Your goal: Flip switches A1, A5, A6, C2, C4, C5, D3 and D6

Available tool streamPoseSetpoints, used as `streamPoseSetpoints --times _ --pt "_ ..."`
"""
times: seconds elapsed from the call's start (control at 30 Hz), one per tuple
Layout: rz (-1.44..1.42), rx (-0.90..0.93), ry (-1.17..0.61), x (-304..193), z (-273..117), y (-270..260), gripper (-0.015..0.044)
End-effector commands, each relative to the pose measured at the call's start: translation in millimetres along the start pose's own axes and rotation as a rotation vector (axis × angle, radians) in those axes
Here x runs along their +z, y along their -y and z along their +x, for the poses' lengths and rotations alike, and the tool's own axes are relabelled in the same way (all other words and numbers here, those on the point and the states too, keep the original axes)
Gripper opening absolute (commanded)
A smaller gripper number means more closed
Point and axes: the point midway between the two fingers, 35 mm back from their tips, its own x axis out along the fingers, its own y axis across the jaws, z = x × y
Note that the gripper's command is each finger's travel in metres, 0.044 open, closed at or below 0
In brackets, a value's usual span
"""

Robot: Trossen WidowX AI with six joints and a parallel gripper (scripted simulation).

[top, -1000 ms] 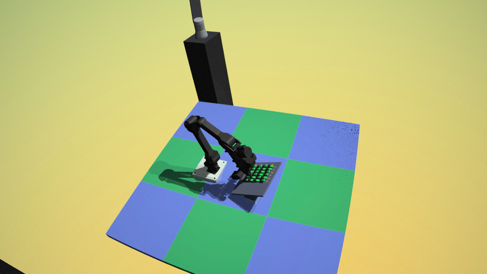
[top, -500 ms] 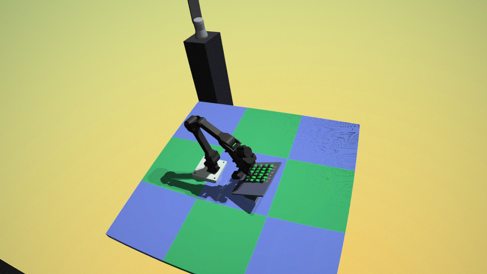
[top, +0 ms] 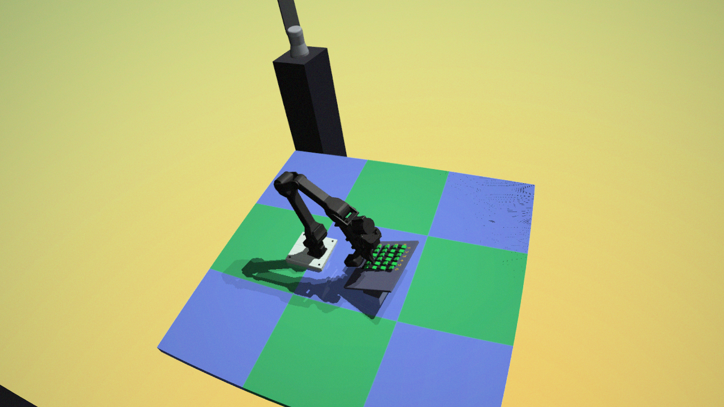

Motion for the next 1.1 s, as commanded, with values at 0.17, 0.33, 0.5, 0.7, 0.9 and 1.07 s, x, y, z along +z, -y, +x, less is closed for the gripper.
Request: streamPoseSetpoints --times 0.17,0.33,0.5,0.7,0.9,1.07 --pt "0.004 0.002 -0.002 -0.1 2.2 -0.2 0.0" --pt "0.004 0.002 -0.002 -0.1 2.8 -0.2 0.0" --pt "0.004 0.002 -0.002 -0.2 3.5 -0.2 0.0" --pt "0.004 0.002 -0.002 -0.2 4.3 -0.2 0.0" --pt "0.004 0.002 -0.002 -0.2 5.1 -0.2 0.0" --pt "0.004 0.002 -0.002 -0.2 5.8 -0.2 0.0"
